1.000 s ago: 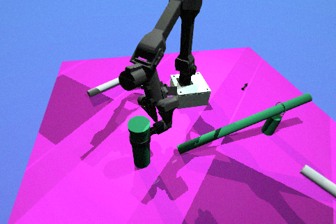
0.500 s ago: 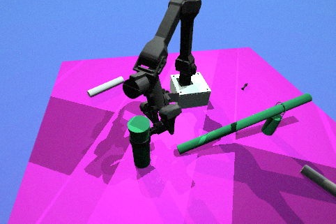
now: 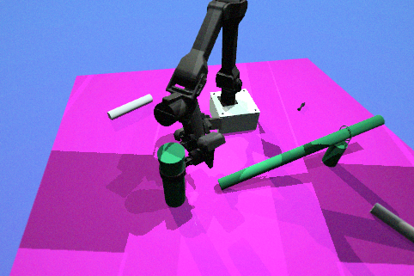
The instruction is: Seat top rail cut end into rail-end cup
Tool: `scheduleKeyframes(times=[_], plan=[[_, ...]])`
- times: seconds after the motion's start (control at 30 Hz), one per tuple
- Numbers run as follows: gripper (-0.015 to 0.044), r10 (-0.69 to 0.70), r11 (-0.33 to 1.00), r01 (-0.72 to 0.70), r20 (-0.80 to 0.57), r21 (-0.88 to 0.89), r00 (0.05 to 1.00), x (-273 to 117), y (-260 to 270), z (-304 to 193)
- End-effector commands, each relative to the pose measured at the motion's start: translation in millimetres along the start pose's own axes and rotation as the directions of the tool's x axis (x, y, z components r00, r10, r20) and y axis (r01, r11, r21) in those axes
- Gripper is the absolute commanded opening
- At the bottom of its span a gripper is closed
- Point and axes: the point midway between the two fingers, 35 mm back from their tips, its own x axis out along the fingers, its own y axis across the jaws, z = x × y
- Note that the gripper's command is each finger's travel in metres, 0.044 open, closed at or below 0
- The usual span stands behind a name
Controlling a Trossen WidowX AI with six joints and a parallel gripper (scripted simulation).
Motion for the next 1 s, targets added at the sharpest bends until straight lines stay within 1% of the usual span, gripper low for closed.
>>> scheduleKeyframes(times=[0.0,0.1,0.23,0.37,0.97], plan=[[0.0204,0.005,1.0,-0.005,0.0,0.007,1.0,1.2,1.6,0.7],[0.0125,0.005,1.0,-0.005,0.0,0.007,1.0,1.2,1.6,0.7],[0.0098,0.005,1.0,-0.005,0.0,0.007,1.0,1.2,1.6,0.7],[0.0,0.005,1.0,-0.005,-0.011,0.027,1.0,2.4,-0.3,0.7],[0.0,0.009,0.991,0.001,-0.073,0.135,0.997,8.1,-10.4,-0.3]])
